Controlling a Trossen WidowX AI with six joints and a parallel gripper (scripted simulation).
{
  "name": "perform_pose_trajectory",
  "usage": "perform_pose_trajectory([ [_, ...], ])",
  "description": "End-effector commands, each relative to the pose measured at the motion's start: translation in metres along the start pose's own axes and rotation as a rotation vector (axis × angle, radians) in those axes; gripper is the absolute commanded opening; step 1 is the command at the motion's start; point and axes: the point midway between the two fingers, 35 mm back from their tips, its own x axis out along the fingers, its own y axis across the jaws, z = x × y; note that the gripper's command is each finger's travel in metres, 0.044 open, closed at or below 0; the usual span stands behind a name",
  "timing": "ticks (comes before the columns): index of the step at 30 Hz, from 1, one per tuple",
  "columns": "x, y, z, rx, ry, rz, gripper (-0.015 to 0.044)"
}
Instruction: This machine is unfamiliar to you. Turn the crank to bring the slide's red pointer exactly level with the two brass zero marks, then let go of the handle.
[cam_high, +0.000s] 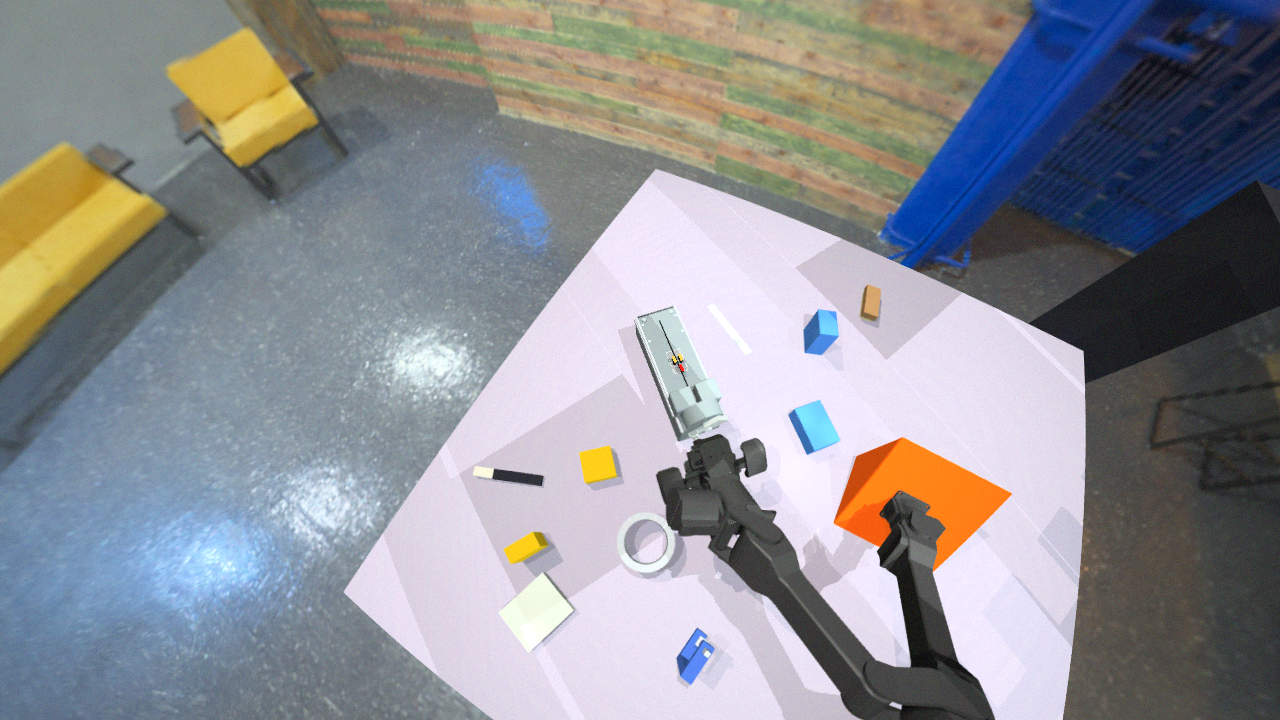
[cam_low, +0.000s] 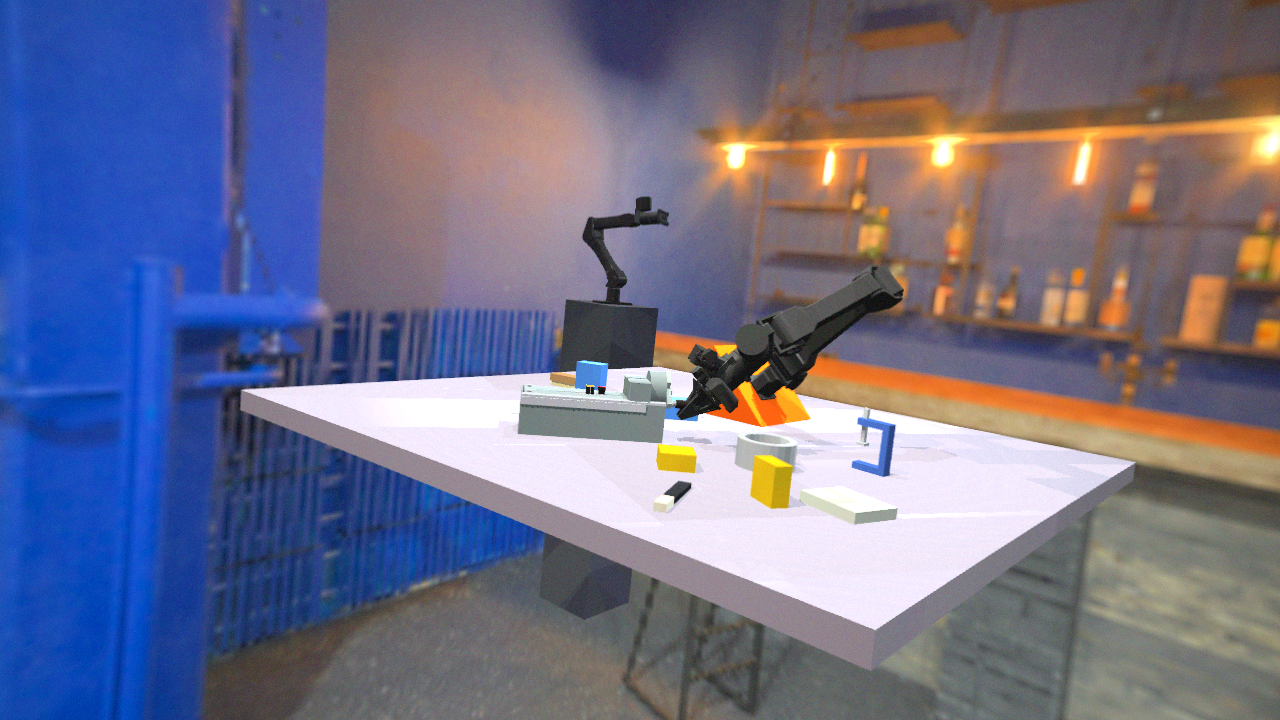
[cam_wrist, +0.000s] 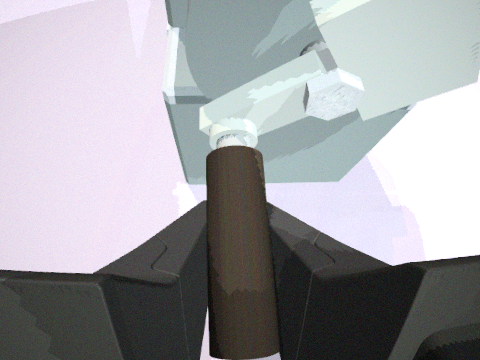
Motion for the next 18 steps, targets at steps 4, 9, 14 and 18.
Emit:
perform_pose_trajectory([
  [4, -0.0061, 0.0059, 0.0055, -0.002, -0.011, 0.018, 0.0],
  [9, -0.0068, 0.0061, 0.0062, -0.002, -0.011, 0.018, 0.0],
  [14, -0.0073, 0.0062, 0.0067, -0.002, -0.011, 0.018, 0.0],
  [18, -0.0076, 0.0063, 0.007, -0.002, -0.011, 0.018, 0.0],
])
